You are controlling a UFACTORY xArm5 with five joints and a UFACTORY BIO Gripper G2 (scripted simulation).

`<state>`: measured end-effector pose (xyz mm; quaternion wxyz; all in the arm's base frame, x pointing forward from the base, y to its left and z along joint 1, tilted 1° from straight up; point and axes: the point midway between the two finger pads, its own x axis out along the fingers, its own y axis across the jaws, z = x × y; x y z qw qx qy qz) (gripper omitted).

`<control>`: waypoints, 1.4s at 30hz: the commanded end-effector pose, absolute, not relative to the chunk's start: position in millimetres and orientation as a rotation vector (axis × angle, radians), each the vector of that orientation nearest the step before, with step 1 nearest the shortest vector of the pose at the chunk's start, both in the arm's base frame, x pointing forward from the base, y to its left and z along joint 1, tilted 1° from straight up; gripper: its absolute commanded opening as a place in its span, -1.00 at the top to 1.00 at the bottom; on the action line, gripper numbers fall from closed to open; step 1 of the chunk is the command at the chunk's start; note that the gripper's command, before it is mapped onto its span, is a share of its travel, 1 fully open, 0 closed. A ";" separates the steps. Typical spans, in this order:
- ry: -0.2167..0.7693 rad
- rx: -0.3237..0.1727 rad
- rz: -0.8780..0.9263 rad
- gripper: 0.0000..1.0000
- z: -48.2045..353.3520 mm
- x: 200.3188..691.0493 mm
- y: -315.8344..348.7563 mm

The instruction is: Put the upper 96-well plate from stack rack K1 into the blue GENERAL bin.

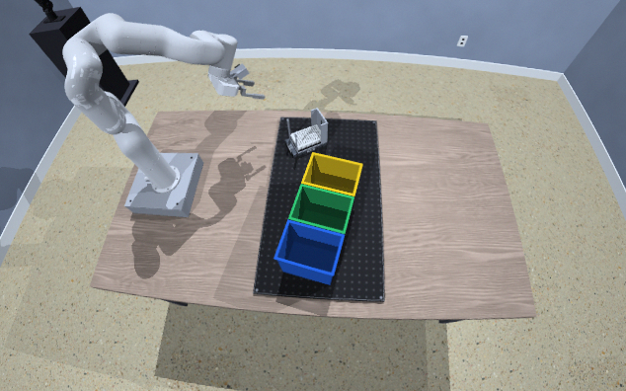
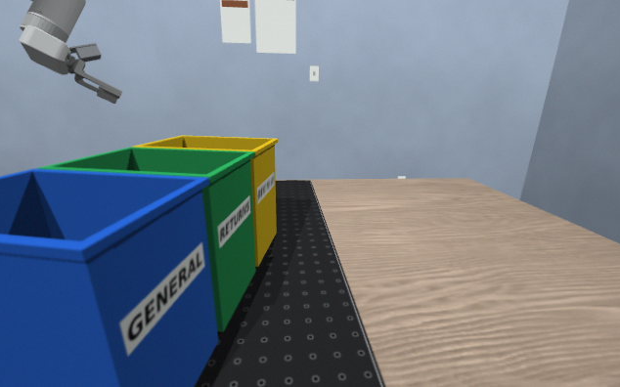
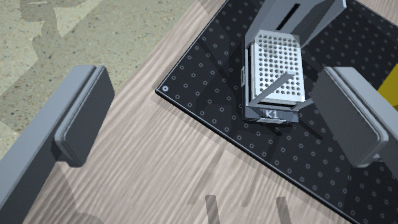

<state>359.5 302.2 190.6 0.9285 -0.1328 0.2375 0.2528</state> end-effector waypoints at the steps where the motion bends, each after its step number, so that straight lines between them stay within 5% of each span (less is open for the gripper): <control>1: 0.453 -0.215 0.466 0.25 191.2 378.3 289.7; 42: 0.246 -0.056 0.234 0.25 200.3 481.6 169.8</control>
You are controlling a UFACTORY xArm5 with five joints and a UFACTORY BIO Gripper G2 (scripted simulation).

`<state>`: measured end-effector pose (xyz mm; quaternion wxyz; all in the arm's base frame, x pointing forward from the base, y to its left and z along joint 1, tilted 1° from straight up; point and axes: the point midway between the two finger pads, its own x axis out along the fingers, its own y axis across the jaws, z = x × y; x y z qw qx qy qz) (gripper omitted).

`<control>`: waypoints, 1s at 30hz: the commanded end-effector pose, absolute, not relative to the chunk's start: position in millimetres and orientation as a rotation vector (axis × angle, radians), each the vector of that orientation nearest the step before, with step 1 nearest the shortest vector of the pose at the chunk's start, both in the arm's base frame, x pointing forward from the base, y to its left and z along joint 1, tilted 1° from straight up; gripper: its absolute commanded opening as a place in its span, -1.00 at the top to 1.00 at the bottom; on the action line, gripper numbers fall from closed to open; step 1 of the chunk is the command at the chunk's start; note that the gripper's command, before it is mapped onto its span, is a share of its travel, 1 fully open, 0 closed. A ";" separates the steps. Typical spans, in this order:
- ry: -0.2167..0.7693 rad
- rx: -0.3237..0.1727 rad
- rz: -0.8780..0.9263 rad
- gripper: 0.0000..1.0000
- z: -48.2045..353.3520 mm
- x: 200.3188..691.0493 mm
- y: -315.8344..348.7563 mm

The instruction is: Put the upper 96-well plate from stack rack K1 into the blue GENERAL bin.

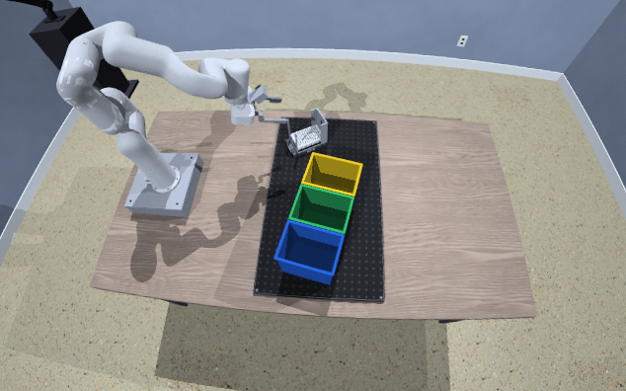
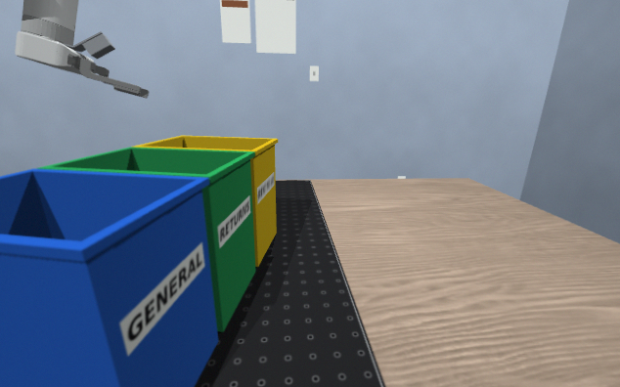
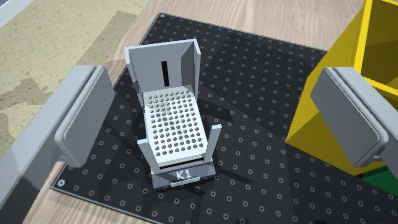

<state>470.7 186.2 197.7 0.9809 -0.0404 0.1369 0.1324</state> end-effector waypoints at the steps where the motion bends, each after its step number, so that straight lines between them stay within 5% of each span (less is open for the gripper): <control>1: 0.246 -0.056 0.234 0.25 200.8 484.1 165.5; 30: 0.068 -0.004 0.055 0.25 214.8 521.9 65.9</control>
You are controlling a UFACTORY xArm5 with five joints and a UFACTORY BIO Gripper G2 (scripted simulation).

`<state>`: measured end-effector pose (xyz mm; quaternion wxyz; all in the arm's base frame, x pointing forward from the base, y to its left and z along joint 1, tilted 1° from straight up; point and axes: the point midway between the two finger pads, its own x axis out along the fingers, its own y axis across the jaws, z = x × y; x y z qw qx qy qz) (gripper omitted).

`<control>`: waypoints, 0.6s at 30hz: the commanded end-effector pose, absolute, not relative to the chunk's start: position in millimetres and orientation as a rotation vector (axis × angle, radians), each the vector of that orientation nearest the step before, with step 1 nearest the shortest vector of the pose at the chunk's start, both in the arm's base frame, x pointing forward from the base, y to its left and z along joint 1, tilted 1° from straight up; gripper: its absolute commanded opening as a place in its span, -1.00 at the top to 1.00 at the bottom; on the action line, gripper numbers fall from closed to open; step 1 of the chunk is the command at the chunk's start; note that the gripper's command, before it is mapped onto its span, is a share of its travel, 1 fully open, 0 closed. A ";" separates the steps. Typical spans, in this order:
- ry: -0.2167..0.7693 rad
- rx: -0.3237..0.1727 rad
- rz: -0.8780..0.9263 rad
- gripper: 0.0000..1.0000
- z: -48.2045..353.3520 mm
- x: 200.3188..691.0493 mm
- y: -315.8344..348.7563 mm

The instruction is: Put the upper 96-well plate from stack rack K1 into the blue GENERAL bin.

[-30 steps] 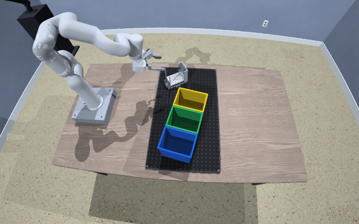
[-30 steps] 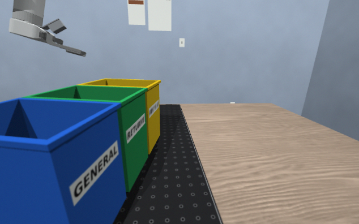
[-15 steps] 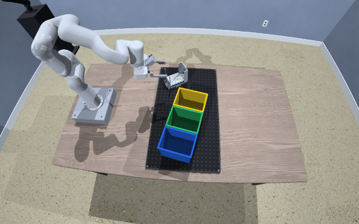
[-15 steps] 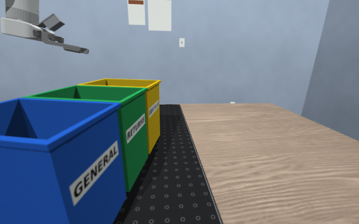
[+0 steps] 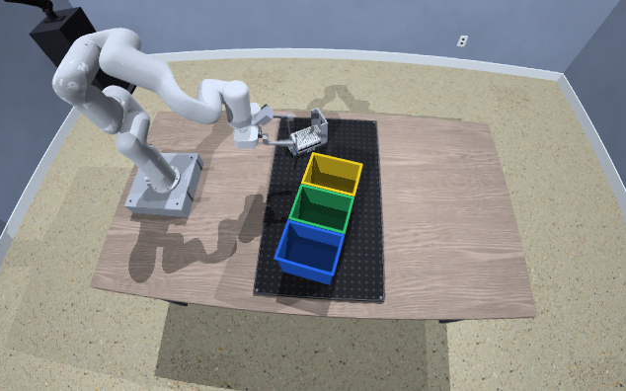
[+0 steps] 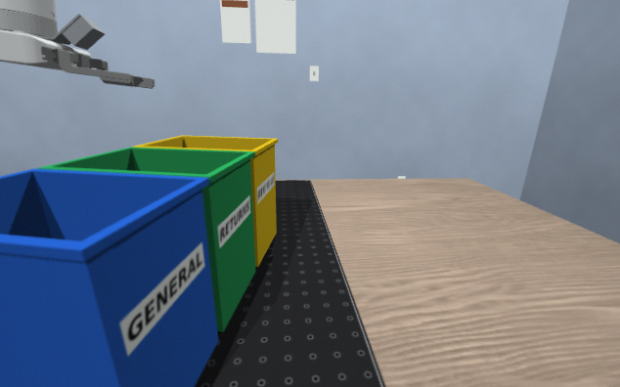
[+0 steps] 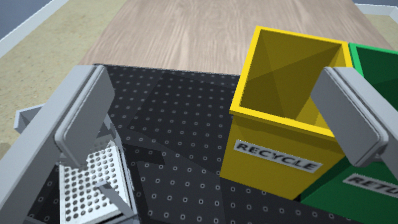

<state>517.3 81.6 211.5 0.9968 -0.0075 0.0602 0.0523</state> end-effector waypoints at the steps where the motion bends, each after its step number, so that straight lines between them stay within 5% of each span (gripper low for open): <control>1: 0.068 -0.004 0.055 0.25 215.6 522.9 61.1; 18: 0.006 -0.006 -0.005 0.25 226.1 532.2 -1.5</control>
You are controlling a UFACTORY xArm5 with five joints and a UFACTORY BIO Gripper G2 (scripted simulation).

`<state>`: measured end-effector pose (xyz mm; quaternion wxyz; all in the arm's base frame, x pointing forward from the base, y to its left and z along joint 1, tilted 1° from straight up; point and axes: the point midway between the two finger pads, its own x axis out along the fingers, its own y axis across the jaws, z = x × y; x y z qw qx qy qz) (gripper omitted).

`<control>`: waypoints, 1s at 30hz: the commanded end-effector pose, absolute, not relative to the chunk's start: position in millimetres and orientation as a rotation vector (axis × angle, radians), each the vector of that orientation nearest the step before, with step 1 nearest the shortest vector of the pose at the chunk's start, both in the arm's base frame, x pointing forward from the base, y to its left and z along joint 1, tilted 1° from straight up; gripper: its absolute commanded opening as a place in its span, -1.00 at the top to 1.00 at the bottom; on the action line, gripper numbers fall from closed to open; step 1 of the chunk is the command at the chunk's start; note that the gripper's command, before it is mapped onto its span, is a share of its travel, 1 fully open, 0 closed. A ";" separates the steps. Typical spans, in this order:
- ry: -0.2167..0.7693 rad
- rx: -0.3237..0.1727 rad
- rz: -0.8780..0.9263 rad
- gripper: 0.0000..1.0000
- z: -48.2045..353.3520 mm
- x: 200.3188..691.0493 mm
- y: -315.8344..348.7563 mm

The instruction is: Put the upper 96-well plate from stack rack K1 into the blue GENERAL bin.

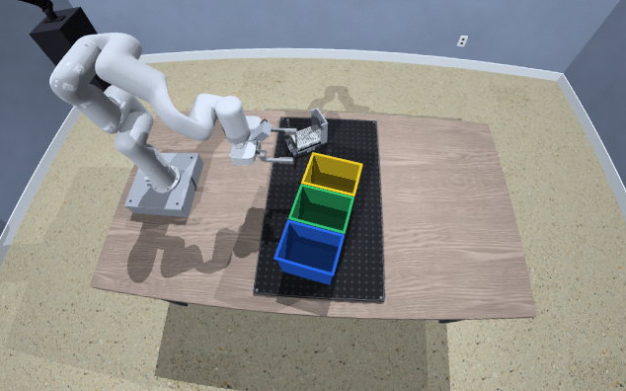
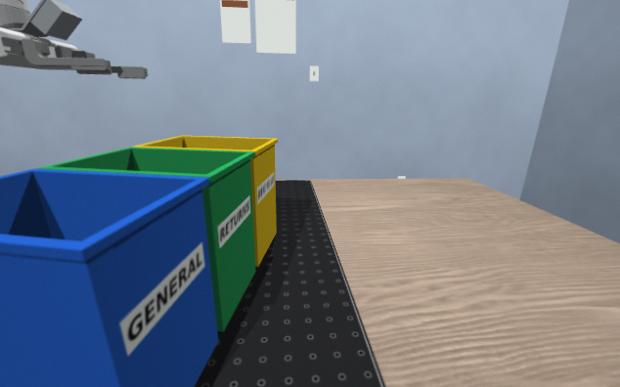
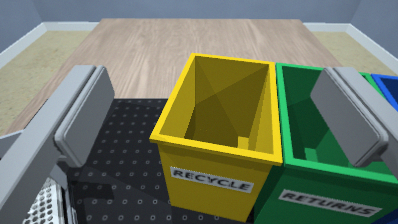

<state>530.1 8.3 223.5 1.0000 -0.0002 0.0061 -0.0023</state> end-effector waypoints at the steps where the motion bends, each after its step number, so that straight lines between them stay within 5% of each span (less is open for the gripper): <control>1: 0.006 -0.006 -0.005 0.25 226.1 532.2 -1.5; 12: 0.006 -0.006 -0.005 0.25 226.1 532.2 -1.5; 30: 0.008 -0.004 0.508 0.25 207.9 537.4 76.2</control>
